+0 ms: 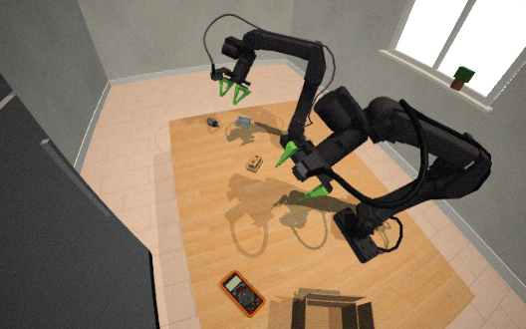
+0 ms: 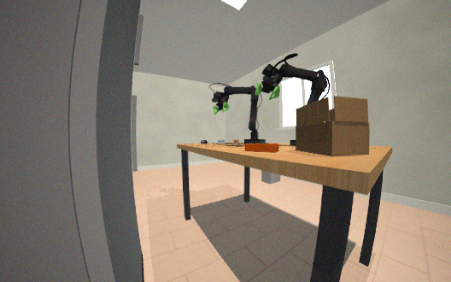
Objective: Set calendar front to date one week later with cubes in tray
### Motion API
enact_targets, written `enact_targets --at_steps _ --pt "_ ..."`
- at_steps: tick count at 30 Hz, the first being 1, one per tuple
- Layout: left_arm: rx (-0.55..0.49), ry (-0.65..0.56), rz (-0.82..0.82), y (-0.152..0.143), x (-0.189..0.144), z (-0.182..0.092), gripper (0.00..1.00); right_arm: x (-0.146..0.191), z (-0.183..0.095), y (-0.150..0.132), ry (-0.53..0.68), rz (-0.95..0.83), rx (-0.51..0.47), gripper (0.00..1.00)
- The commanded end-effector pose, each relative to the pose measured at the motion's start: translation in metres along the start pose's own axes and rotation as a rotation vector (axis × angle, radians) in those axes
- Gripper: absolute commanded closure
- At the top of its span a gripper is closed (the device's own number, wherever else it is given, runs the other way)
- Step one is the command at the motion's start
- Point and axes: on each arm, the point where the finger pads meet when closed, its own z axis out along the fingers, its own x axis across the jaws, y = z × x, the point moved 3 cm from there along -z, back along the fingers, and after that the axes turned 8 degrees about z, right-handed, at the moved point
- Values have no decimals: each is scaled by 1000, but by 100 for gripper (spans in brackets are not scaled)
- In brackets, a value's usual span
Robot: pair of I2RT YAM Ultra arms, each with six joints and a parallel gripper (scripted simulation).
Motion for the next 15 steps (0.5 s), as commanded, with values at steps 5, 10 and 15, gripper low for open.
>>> enact_targets --at_steps 5,10,15 --pt "-41 -213 285 -22 -13 -38 0 41 16 -5 -2 -319 117 0" --pt "-74 -376 481 -46 -14 -68 0 78 38 -20 65 -576 235 0" --pt "-116 -518 644 -65 -10 -92 0 109 53 -37 124 -827 334 0"
